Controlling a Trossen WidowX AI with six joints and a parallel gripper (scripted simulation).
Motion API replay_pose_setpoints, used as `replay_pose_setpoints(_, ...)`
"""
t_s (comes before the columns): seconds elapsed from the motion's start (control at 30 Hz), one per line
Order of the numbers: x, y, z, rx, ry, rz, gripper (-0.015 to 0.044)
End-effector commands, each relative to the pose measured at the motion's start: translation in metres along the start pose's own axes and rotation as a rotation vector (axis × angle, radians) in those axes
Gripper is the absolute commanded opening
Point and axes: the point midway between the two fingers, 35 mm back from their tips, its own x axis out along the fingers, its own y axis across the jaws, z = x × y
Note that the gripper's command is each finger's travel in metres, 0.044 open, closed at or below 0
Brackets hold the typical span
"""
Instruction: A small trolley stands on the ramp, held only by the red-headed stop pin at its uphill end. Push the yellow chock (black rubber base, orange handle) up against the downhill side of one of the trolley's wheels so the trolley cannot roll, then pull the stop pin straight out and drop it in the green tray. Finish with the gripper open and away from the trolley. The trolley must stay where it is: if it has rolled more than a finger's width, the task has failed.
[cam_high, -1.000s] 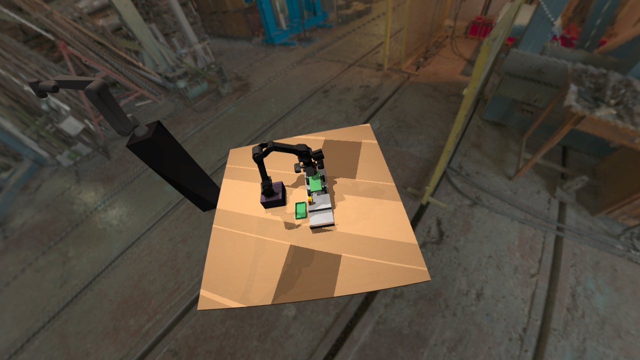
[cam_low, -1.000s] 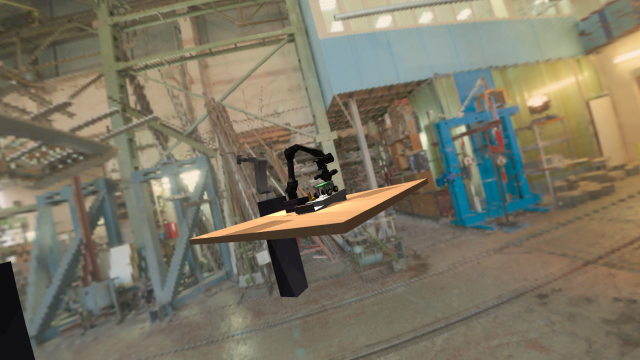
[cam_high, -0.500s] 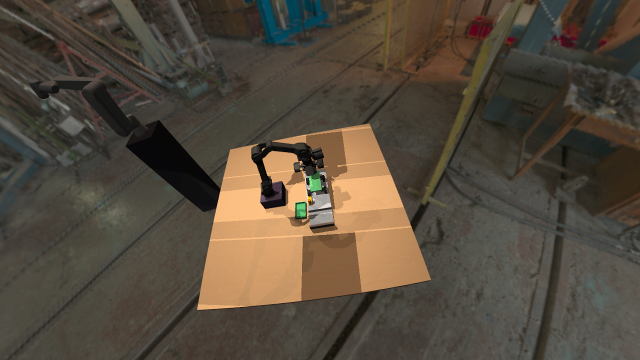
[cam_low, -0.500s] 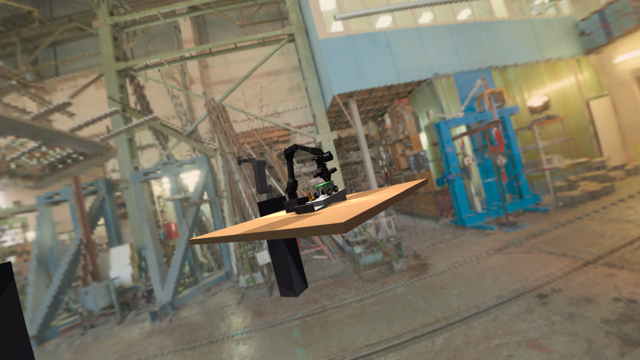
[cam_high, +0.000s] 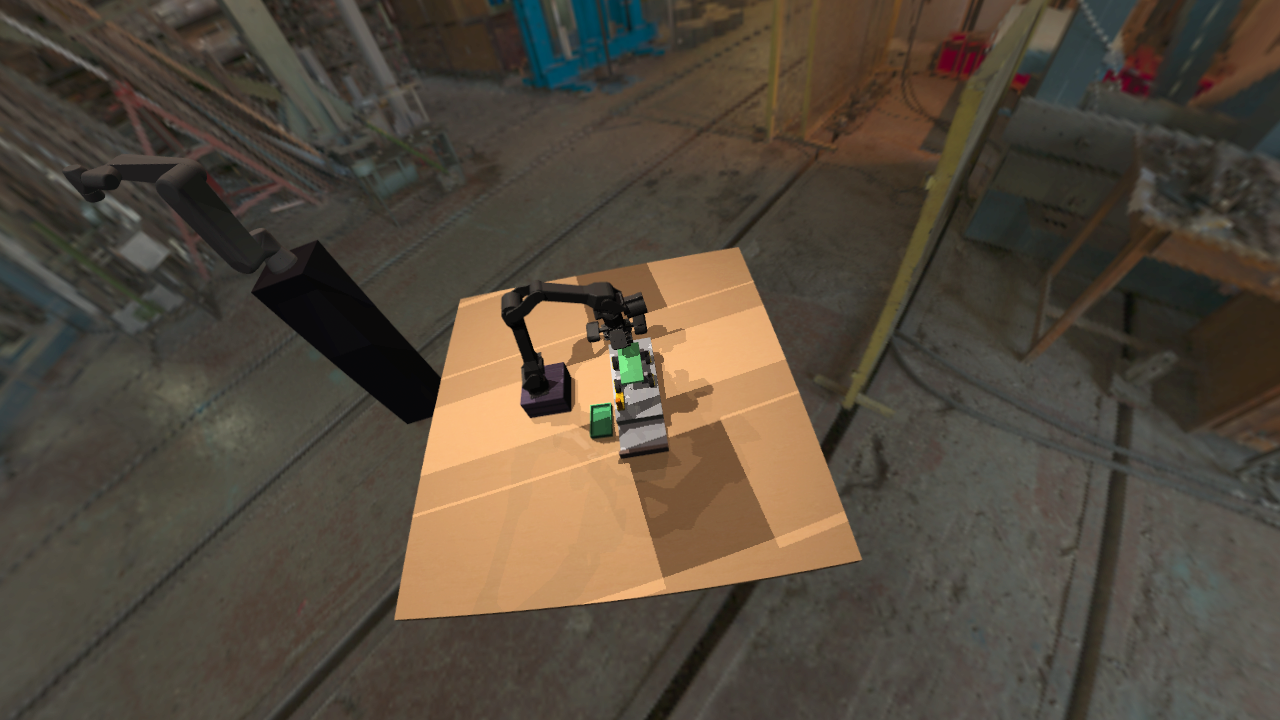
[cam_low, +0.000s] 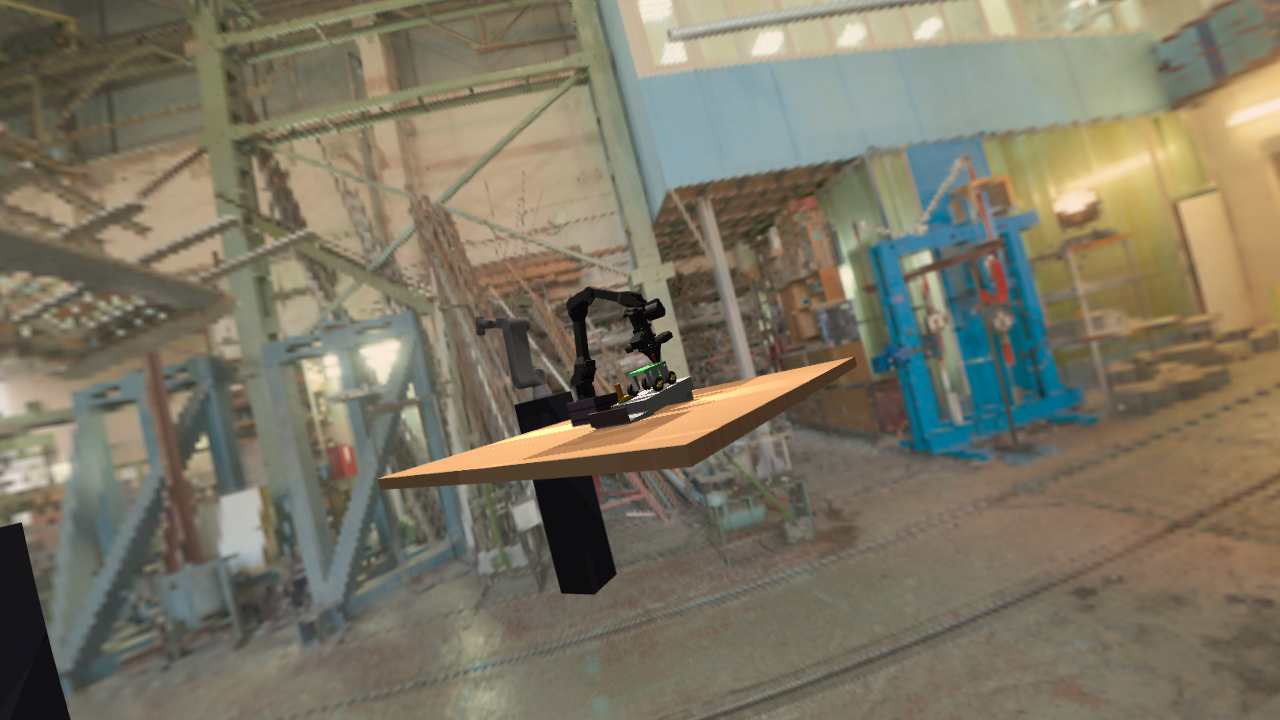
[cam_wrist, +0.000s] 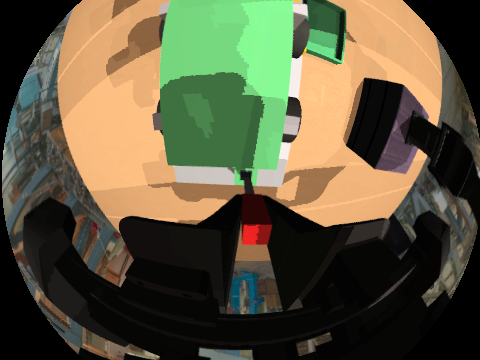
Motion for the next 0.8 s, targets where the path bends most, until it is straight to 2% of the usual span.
replay_pose_setpoints(0.0,-0.004,0.001,-0.002,-0.007,0.005,0.003,0.0000)
replay_pose_setpoints(0.77,-0.006,0.002,-0.031,-0.007,0.008,0.003,0.0000)
